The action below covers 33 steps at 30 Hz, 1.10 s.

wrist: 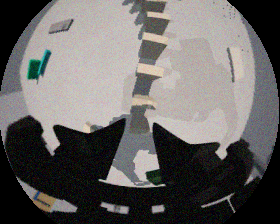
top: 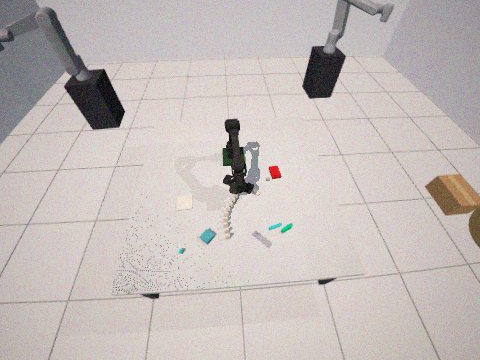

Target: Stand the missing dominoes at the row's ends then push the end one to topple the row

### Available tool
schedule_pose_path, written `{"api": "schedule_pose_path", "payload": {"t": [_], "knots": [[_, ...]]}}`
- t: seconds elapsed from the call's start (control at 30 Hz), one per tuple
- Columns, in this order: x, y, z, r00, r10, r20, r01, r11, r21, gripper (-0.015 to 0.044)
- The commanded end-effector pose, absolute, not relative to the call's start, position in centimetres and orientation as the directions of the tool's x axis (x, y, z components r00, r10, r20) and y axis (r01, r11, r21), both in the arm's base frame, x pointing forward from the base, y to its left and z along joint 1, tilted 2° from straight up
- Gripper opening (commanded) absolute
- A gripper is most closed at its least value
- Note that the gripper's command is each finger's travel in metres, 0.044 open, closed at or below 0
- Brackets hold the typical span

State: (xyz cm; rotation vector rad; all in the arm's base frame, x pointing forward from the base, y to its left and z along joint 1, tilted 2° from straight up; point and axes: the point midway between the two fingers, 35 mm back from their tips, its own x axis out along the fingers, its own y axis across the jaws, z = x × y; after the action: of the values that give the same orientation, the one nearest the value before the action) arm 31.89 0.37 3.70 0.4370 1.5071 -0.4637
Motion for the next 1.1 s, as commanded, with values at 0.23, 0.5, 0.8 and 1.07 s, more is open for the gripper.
{"api": "schedule_pose_path", "payload": {"t": [0.23,0.5,0.8,1.07], "knots": [[31.8,0.4,3.6,0.008,-0.019,-1.0,0.544,0.839,-0.012,0.044],[32.6,0.6,11.6,0.01,-0.02,-1.0,0.545,0.839,-0.011,0.044],[31.8,0.6,16.8,0.01,-0.021,-1.0,0.545,0.838,-0.012,0.044],[34.0,10.4,10.5,0.011,-0.01,-1.0,-0.245,0.969,-0.012,0.044]]}}
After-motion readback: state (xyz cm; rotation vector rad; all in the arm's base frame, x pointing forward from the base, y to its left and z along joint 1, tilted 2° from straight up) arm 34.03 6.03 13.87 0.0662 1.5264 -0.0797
